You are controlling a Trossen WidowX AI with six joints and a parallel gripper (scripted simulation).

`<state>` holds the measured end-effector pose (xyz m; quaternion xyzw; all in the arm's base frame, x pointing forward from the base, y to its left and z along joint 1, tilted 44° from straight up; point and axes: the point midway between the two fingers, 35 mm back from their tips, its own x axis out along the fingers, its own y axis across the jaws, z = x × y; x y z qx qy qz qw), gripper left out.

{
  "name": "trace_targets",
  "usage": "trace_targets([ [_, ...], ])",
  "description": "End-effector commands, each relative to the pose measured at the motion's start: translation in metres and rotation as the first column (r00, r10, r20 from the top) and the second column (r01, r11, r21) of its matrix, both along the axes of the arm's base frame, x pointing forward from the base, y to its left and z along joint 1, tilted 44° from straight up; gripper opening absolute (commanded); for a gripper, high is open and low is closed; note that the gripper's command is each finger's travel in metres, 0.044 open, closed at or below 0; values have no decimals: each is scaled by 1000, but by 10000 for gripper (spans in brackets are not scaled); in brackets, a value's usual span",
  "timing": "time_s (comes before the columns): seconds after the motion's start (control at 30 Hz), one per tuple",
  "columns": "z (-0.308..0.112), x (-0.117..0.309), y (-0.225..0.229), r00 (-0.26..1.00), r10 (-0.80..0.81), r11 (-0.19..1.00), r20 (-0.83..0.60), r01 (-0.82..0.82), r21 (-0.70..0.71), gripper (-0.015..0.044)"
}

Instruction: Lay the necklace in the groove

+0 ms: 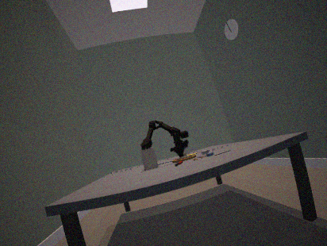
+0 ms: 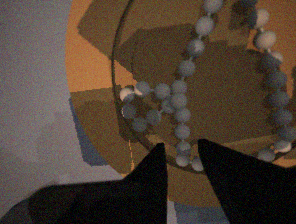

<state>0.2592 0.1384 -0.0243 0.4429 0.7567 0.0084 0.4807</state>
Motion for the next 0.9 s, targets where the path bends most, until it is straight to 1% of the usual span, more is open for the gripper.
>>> trace_targets([
  [0.0,0,0,0,1000,0,1000,1,0,0,15],
  [0.03,0,0,0,1000,0,1000,1,0,0,0],
  [0.87,0,0,0,1000,0,1000,1,0,0,0],
])
